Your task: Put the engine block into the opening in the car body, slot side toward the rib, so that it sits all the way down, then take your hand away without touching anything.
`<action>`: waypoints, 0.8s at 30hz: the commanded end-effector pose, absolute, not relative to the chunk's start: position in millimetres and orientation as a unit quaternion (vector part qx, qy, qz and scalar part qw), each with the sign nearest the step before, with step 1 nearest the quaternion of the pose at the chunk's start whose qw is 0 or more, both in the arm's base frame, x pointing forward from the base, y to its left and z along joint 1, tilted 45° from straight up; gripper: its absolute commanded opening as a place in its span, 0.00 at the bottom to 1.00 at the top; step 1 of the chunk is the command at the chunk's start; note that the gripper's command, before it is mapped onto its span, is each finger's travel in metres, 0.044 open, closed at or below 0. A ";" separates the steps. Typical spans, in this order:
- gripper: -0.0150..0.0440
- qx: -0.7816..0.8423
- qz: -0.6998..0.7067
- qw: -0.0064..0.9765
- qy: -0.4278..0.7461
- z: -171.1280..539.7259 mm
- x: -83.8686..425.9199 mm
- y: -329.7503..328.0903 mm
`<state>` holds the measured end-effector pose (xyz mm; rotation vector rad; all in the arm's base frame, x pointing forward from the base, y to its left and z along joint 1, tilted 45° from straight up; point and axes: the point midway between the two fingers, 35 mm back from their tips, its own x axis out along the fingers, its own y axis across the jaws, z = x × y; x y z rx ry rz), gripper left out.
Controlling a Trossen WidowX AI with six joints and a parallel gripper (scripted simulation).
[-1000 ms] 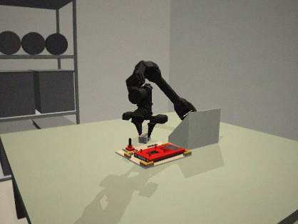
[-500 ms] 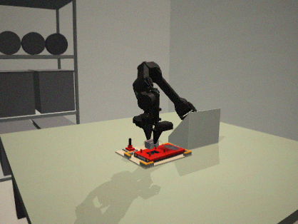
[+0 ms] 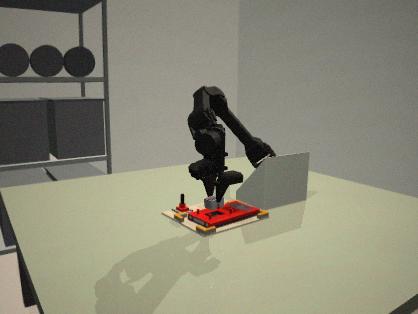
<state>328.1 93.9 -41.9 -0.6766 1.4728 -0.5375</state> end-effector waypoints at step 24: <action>0.52 -0.299 -0.234 0.656 0.652 -43.7 326.8 95.6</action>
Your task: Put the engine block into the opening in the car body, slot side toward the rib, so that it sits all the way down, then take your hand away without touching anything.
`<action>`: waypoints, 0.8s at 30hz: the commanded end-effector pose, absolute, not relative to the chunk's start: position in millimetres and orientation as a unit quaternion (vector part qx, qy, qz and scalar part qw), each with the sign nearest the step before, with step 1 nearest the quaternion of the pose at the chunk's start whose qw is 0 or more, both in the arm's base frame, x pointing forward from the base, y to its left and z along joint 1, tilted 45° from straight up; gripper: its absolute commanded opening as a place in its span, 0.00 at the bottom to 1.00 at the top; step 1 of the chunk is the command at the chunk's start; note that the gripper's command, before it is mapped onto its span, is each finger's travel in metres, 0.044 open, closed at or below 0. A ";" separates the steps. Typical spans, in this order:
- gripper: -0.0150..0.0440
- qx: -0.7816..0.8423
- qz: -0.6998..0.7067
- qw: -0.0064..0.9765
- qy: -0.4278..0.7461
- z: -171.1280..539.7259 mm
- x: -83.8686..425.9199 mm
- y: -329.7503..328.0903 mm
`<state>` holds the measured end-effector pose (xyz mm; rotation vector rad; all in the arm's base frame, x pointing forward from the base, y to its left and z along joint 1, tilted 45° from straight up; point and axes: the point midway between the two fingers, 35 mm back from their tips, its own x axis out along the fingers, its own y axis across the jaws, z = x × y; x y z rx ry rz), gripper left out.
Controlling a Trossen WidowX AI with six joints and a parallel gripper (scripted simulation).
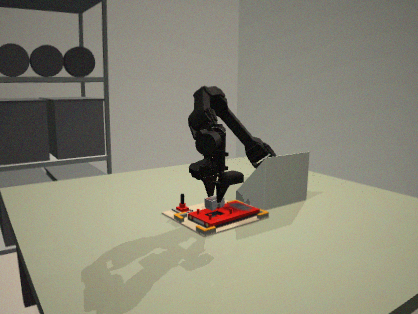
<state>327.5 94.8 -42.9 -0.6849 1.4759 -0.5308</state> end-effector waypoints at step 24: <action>1.00 -0.307 -0.228 0.654 0.653 -43.5 327.6 94.9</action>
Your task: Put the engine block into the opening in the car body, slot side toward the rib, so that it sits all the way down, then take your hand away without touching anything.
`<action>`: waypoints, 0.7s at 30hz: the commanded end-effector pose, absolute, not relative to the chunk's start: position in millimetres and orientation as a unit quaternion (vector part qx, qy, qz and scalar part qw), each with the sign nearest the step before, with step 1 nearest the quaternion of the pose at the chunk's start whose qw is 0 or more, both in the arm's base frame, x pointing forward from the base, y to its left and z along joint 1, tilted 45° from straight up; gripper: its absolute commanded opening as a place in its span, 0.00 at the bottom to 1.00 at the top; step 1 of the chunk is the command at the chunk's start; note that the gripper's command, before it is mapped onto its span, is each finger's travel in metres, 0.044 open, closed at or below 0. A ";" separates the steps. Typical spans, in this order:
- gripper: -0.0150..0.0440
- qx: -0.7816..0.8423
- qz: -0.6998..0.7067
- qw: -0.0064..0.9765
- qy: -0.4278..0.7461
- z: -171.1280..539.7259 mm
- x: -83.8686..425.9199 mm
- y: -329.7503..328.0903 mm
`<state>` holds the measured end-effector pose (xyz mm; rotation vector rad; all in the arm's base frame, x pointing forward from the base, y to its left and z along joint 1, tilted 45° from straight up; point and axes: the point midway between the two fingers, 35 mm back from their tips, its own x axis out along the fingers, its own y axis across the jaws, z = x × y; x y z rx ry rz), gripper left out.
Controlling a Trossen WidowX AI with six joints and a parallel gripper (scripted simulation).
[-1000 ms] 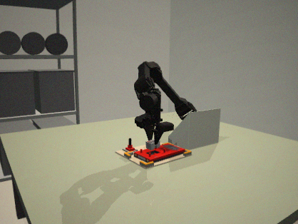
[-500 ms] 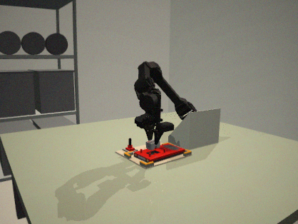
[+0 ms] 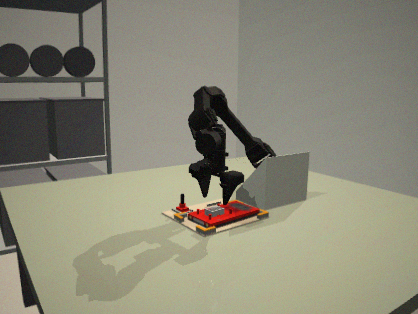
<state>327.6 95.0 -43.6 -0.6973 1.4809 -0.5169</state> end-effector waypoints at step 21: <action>0.60 -0.308 -0.225 0.652 0.655 -51.0 328.2 88.0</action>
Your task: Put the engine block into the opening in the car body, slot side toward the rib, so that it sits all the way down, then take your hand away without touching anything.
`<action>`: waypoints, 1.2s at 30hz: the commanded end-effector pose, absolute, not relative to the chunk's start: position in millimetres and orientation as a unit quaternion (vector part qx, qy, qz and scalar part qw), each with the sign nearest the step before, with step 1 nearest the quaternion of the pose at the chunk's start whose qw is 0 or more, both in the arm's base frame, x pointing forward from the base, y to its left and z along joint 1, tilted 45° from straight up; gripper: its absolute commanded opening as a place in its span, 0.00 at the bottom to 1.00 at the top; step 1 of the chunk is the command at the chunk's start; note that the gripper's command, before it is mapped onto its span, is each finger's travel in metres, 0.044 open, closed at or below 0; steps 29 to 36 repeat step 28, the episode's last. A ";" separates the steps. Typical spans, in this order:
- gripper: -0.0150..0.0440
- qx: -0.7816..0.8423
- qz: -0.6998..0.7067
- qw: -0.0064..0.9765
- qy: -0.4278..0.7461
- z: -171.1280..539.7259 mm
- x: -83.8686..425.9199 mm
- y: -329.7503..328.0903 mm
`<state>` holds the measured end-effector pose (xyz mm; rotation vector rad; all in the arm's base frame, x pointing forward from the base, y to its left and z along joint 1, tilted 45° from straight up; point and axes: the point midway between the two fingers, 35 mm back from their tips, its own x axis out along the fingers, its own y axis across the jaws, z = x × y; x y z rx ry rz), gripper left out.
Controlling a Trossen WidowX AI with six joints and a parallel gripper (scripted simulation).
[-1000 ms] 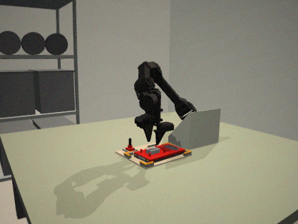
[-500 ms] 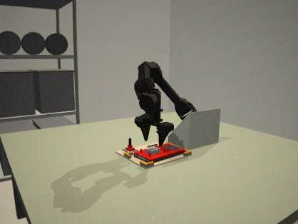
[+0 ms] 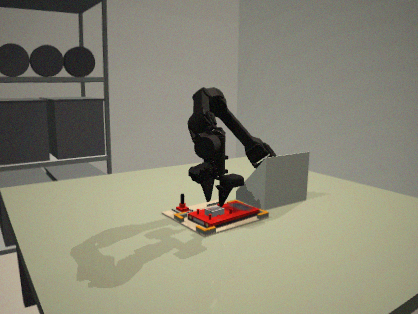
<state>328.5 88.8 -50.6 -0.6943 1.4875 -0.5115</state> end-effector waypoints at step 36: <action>0.34 -0.308 -0.225 0.652 0.655 -51.0 328.2 88.0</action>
